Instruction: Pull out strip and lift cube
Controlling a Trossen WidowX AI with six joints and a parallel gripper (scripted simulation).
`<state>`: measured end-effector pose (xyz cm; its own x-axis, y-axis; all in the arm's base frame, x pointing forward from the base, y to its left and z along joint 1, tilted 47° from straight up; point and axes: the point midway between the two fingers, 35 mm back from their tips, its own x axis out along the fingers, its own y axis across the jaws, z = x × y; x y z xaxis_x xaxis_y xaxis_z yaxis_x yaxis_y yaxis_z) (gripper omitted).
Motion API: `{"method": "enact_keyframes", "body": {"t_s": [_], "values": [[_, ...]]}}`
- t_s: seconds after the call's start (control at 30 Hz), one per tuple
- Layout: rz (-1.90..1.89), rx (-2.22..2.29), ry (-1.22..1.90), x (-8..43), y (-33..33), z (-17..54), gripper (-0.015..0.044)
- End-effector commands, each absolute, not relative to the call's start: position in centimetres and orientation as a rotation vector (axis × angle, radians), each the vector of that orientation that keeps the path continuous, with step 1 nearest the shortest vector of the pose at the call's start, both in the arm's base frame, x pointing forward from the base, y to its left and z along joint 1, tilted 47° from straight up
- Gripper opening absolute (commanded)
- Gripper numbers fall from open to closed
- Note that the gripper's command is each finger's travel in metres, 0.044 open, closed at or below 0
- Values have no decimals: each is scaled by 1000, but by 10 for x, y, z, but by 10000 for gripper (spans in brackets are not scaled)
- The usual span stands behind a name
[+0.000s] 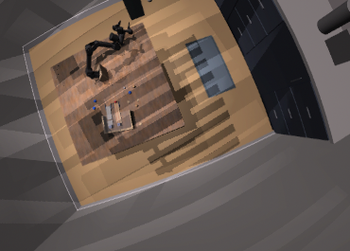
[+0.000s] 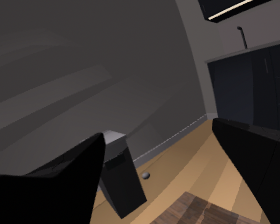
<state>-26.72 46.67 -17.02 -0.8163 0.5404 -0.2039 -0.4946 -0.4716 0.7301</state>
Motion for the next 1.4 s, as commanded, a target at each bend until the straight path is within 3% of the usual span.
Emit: {"method": "enact_keyframes", "body": {"t_s": [0.0,0.33,0.63,1.03,1.37], "values": [[2266,74,1099,-265,469,-169,400],[1831,67,857,-120,541,-122,400],[1393,-31,683,38,540,-78,400],[805,-253,554,220,434,-23,400],[322,-489,542,307,284,20,400]]}}
